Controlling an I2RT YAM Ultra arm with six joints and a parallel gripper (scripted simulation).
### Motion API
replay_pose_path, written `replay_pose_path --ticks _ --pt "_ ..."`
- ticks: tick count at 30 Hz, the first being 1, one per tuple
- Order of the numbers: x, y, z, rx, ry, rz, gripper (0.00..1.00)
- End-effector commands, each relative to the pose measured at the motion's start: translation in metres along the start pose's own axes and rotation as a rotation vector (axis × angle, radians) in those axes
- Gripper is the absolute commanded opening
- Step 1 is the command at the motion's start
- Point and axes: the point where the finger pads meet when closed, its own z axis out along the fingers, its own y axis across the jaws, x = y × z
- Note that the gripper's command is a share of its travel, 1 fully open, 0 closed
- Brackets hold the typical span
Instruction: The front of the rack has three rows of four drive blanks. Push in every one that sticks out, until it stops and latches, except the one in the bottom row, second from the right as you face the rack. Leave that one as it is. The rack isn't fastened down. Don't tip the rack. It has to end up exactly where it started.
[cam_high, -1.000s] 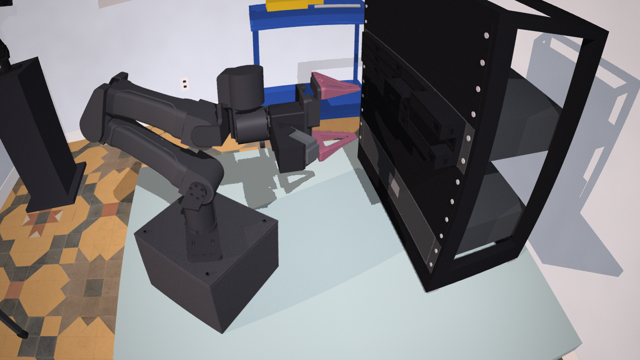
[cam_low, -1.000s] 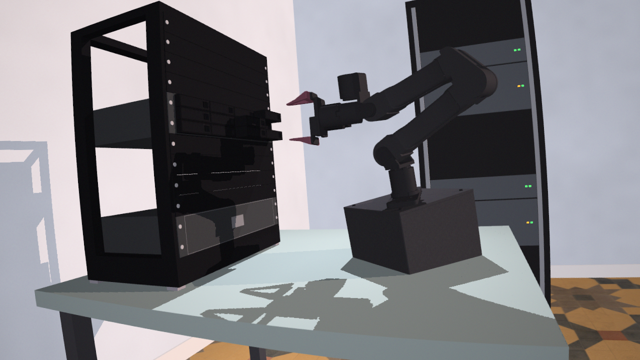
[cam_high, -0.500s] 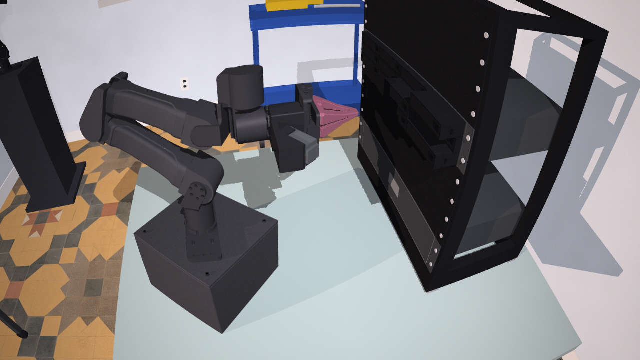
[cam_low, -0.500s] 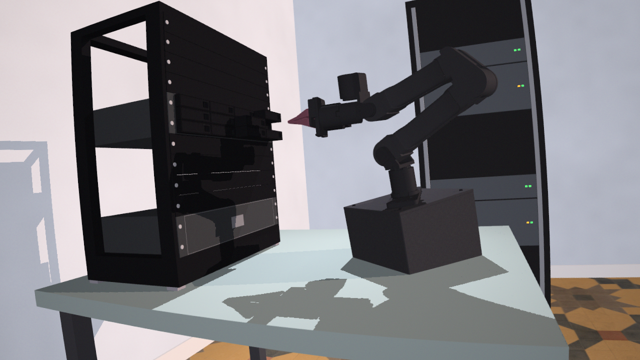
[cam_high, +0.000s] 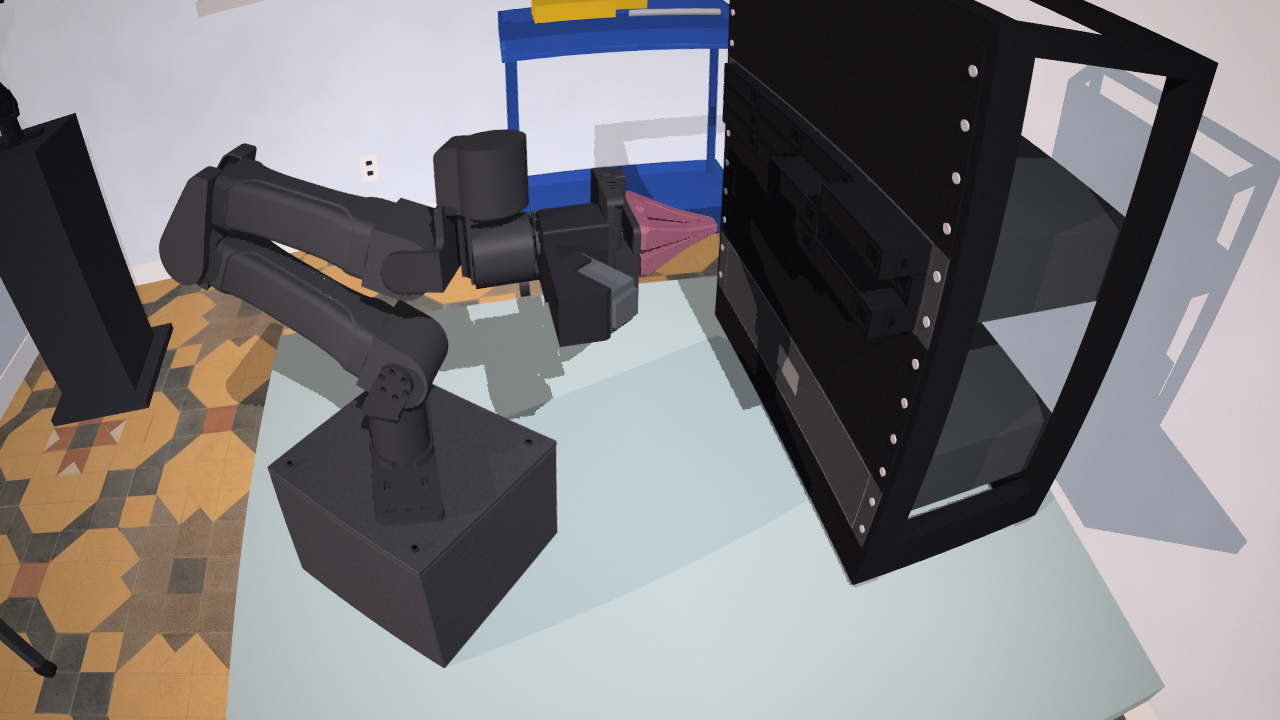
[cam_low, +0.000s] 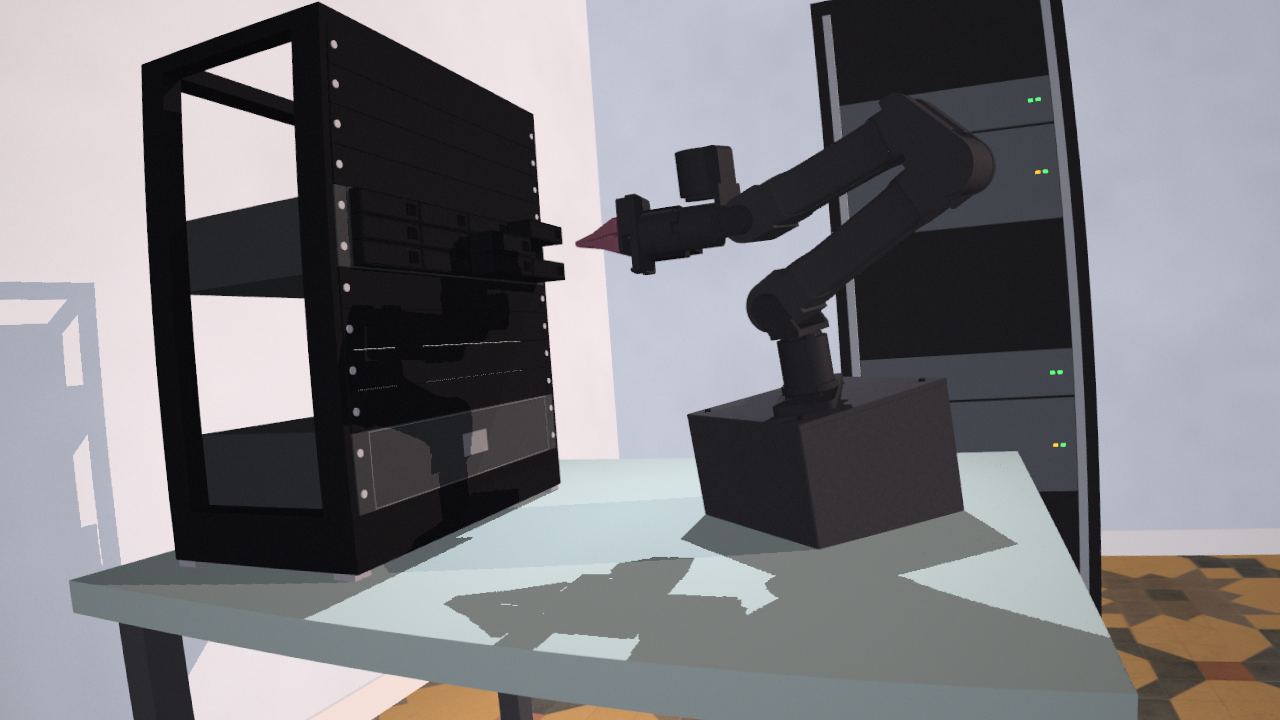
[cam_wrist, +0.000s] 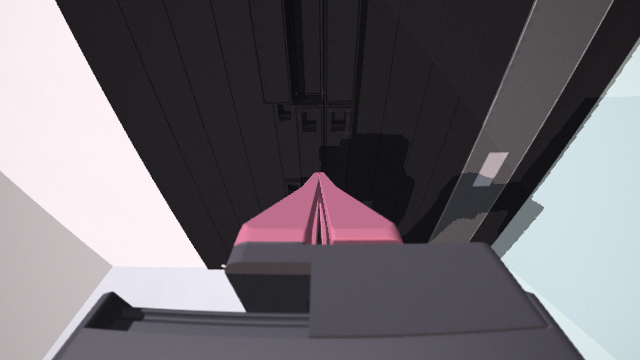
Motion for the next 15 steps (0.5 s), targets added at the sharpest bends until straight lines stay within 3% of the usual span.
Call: replay_pose_path --ticks 1,11,15 --pt "0.0033 0.0164 0.0034 -0.033 0.009 -0.025 0.0" --pt "0.0036 0.0165 0.0035 -0.033 0.009 -0.025 0.0" --pt "0.0084 0.0119 0.006 -0.008 0.005 -0.016 0.0"
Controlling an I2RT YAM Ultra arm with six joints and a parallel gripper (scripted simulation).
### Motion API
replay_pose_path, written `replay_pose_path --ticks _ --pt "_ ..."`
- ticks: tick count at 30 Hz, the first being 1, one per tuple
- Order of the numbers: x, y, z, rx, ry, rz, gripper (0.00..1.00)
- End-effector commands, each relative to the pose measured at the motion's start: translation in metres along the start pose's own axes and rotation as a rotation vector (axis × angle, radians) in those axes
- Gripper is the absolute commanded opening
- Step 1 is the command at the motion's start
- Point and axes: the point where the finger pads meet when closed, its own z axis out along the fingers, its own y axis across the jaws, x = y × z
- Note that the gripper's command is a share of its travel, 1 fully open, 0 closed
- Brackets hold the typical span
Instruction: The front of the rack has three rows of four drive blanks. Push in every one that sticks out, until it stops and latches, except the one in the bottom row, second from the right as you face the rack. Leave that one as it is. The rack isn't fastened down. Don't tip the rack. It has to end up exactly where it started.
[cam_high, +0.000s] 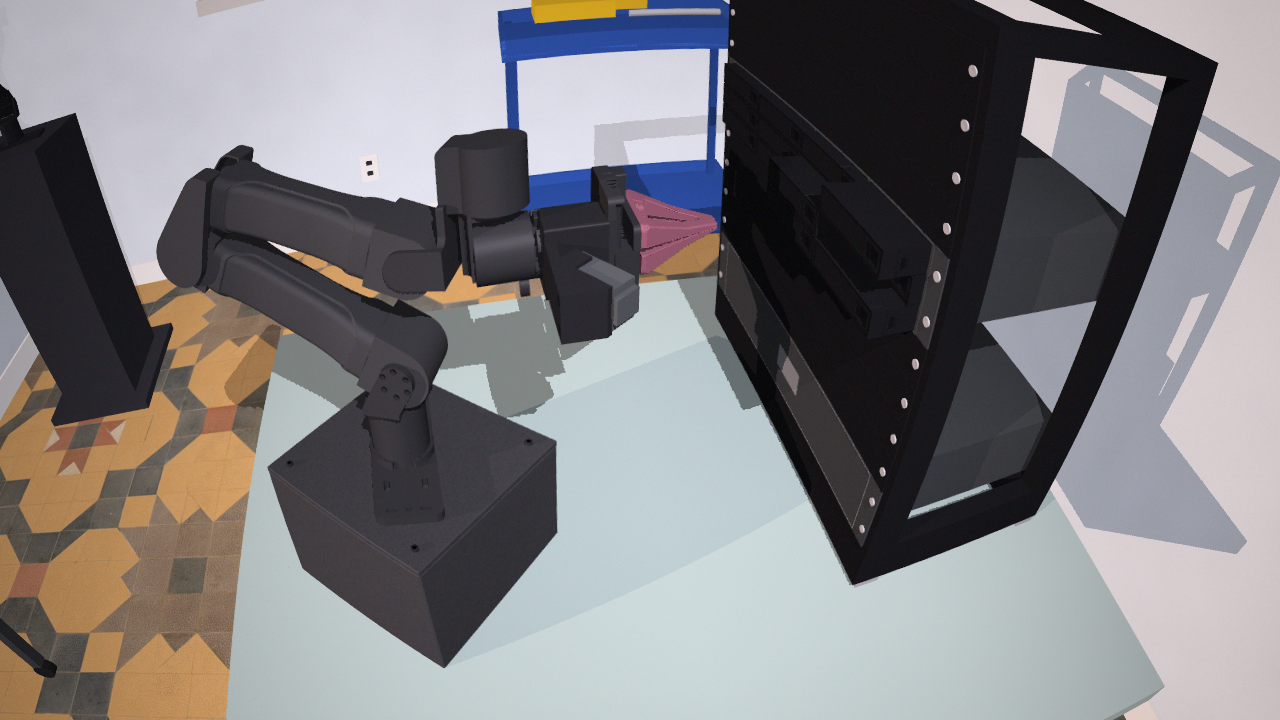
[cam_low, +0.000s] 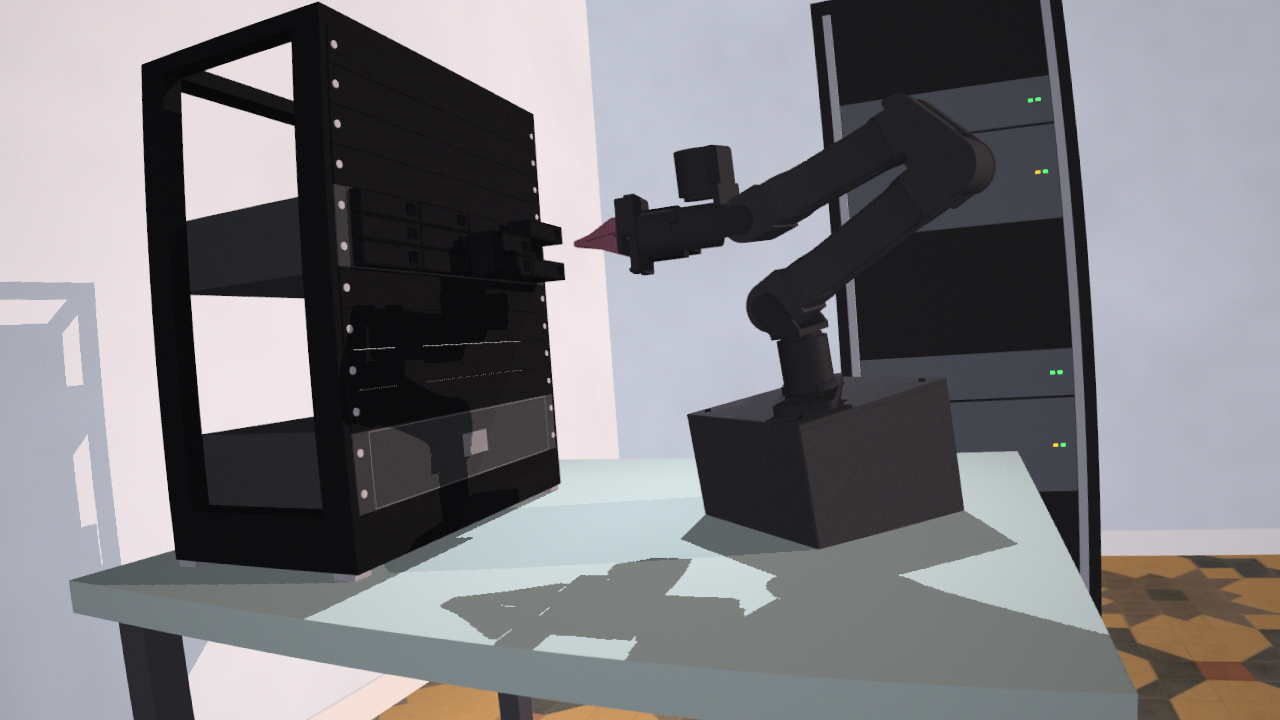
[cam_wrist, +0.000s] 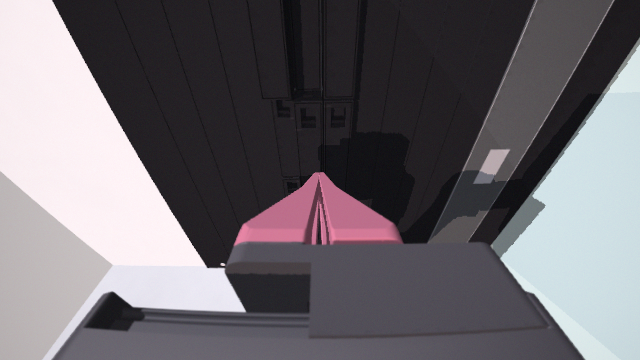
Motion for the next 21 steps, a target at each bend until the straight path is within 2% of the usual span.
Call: replay_pose_path --ticks 1,9,21 --pt "0.007 0.013 0.006 -0.01 -0.001 -0.017 0.0" --pt "0.028 0.025 0.014 -0.035 0.001 -0.021 0.0" --pt "0.029 0.025 0.021 -0.035 0.001 -0.021 0.0"
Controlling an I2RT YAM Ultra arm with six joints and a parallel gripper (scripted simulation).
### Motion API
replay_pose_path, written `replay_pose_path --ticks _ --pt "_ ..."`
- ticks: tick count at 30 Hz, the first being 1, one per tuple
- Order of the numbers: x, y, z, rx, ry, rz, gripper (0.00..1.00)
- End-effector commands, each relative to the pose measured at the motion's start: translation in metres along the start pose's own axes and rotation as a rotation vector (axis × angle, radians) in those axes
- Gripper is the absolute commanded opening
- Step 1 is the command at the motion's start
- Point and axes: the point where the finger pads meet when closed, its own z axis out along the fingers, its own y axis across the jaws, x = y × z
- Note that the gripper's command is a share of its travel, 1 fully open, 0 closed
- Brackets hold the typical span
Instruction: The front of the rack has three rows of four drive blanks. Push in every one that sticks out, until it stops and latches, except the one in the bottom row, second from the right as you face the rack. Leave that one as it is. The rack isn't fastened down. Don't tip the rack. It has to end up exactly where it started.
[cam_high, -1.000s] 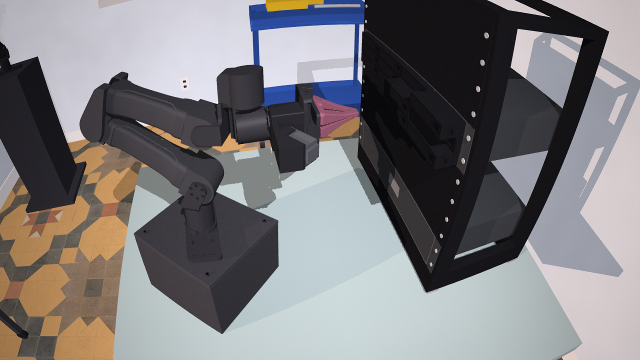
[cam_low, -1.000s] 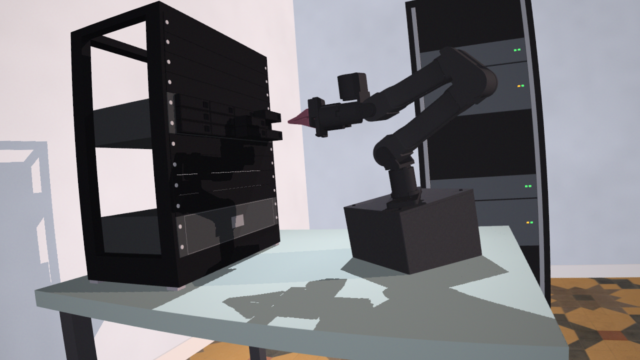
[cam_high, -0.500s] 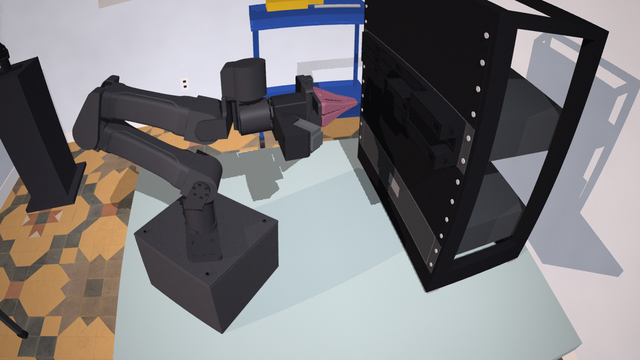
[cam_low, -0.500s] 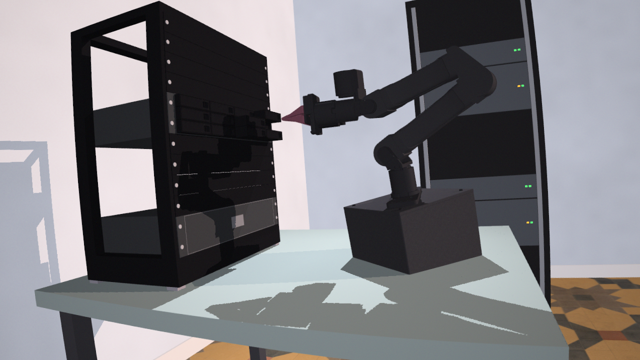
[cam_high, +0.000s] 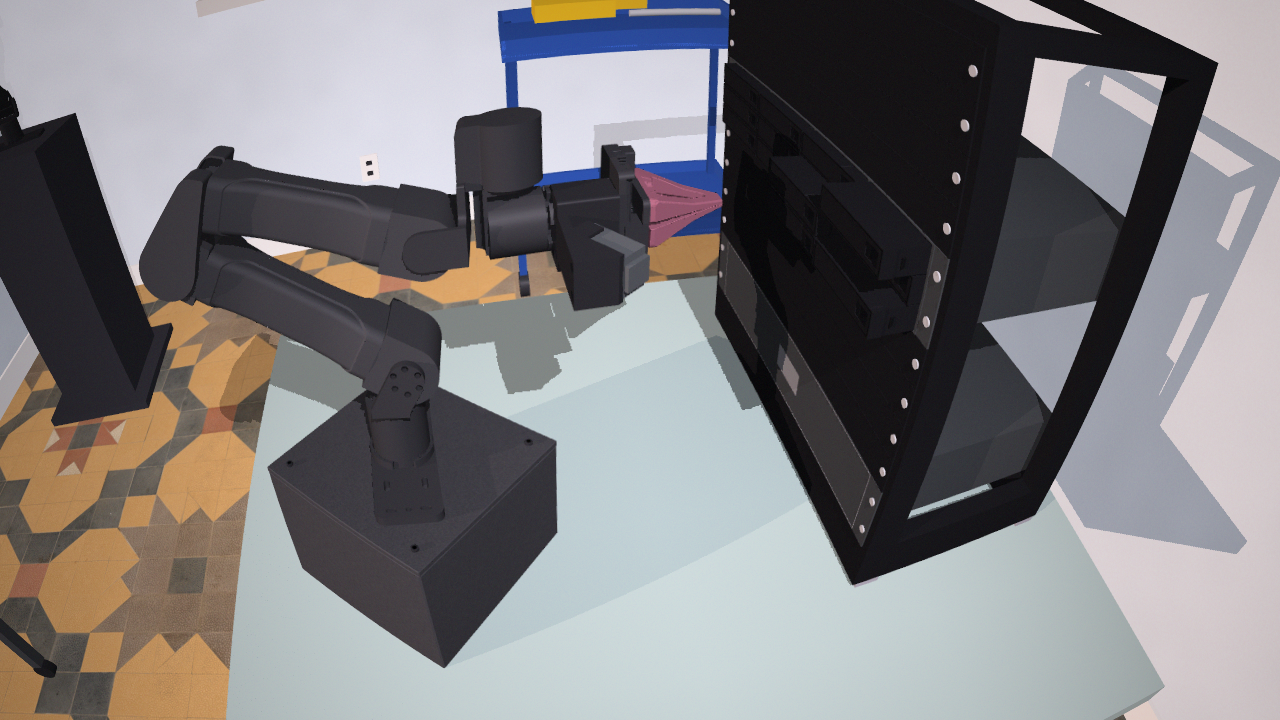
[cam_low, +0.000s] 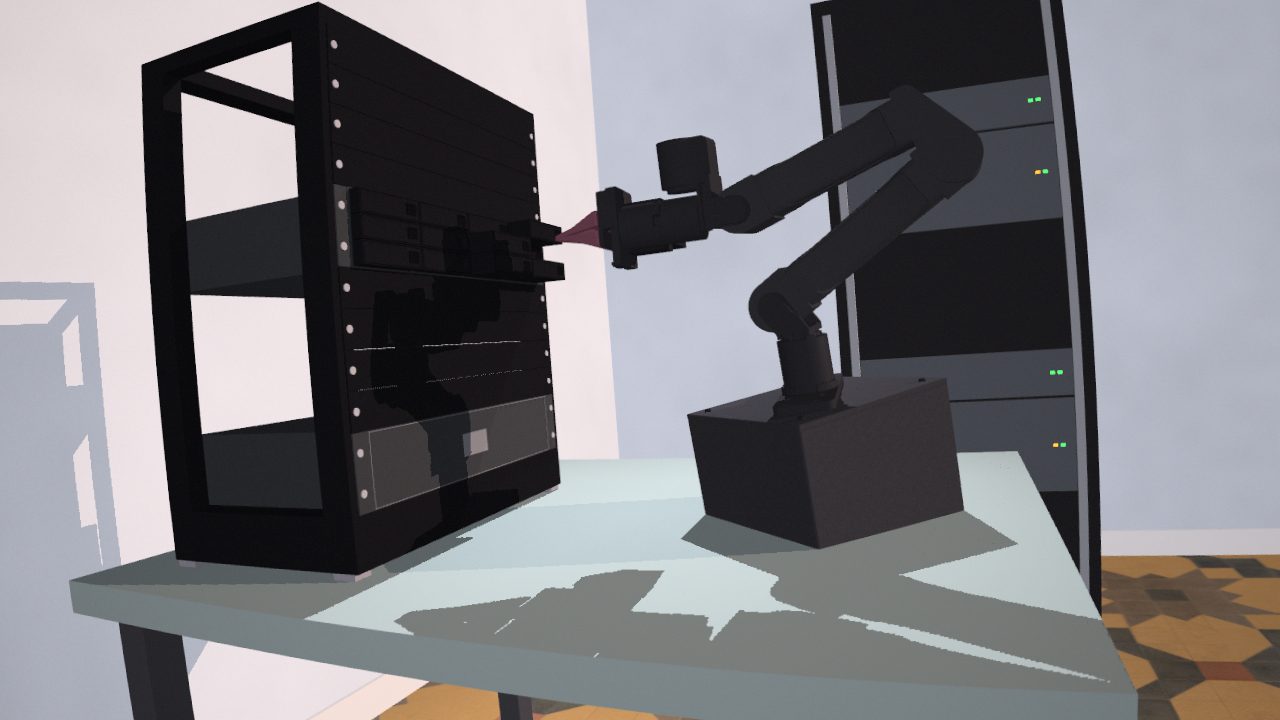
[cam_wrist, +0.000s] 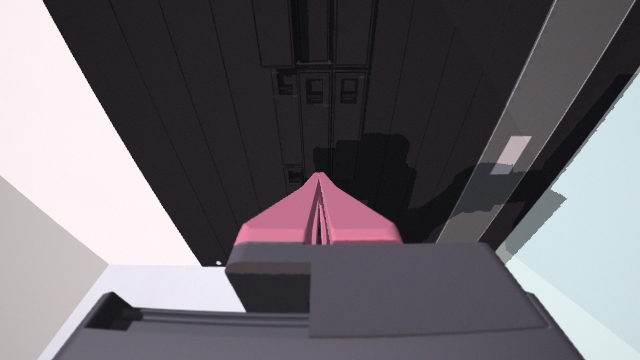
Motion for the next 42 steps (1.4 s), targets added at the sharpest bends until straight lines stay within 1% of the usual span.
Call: replay_pose_path --ticks 1,6,8,15,19,33,37,42 --pt "0.002 0.018 0.009 -0.04 -0.003 -0.017 0.0" --pt "0.002 0.018 0.027 -0.04 -0.003 -0.017 0.0" --pt "0.002 0.018 0.027 -0.04 -0.003 -0.017 0.0" --pt "0.002 0.018 0.055 -0.04 -0.003 -0.017 0.0" --pt "0.002 0.018 0.064 -0.04 -0.003 -0.017 0.0" --pt "0.002 0.019 0.065 -0.044 -0.003 -0.017 0.0" --pt "0.001 0.018 0.065 -0.037 -0.004 -0.017 0.0" --pt "0.002 0.018 0.068 -0.04 -0.003 -0.017 0.0"
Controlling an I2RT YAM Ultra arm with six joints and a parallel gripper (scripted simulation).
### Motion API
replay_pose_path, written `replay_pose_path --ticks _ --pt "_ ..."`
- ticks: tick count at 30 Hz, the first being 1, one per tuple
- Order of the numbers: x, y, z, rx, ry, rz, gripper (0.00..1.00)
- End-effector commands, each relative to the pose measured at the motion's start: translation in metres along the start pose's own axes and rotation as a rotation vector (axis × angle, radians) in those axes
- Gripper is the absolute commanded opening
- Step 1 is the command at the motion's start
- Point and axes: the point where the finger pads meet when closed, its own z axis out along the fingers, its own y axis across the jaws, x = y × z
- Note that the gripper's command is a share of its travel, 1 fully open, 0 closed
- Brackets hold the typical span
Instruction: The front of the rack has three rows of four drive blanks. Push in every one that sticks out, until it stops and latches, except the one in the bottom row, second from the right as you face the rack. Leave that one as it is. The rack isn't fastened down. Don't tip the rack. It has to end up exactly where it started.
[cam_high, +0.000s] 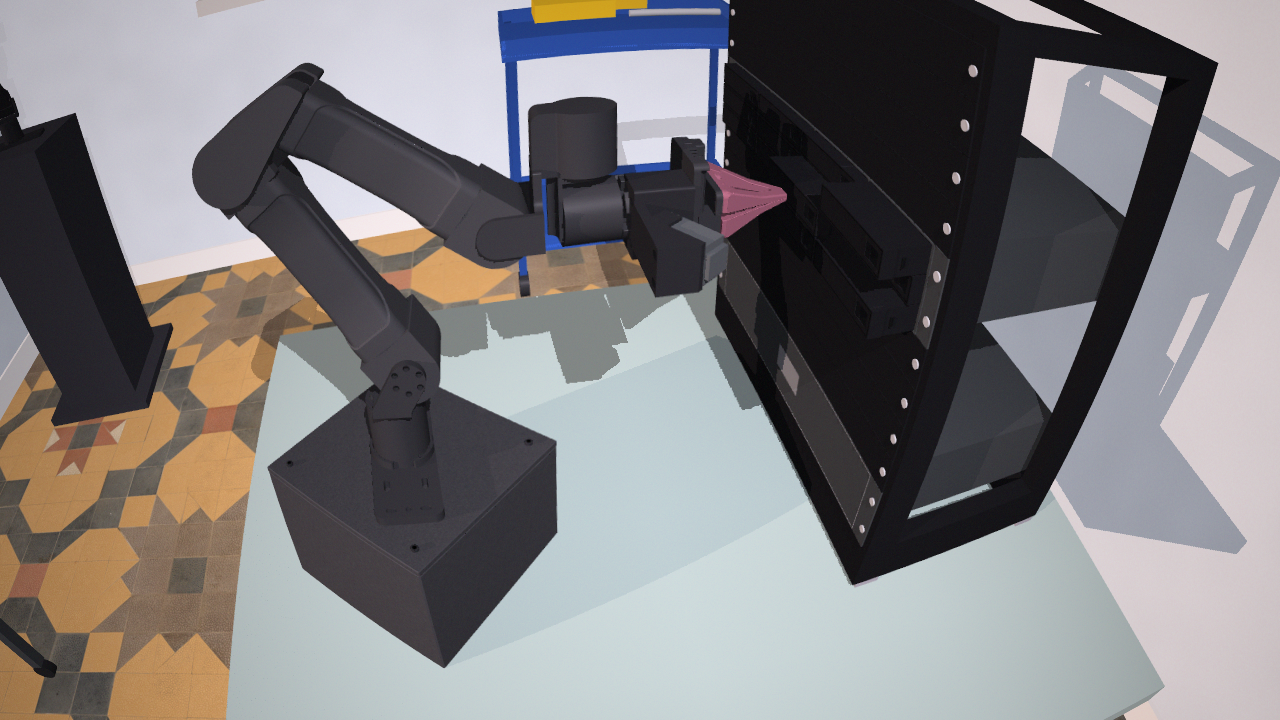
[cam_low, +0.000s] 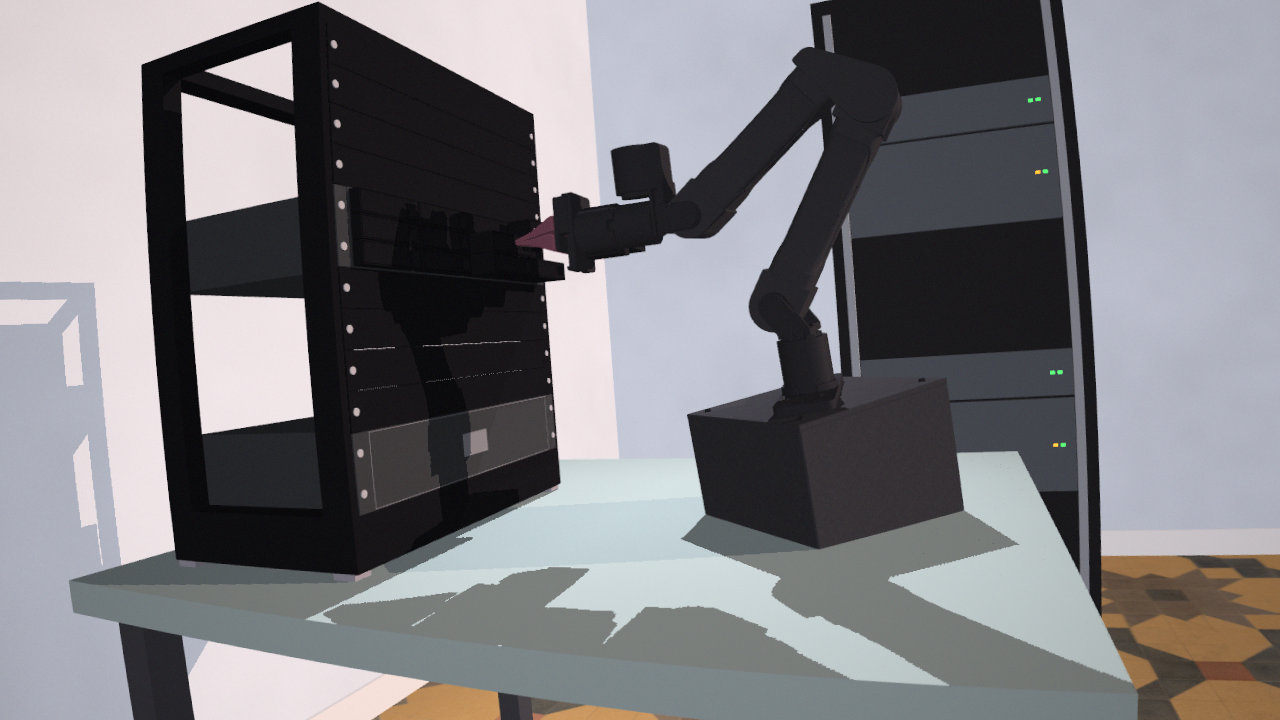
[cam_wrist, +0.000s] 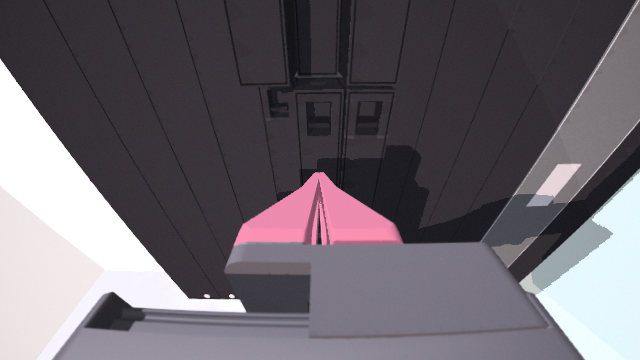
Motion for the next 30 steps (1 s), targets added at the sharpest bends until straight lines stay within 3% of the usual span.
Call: replay_pose_path --ticks 1,30 --pt "0.004 0.014 0.008 -0.034 0.008 -0.014 0.0" --pt "0.006 0.016 0.024 -0.034 0.014 -0.014 0.0"
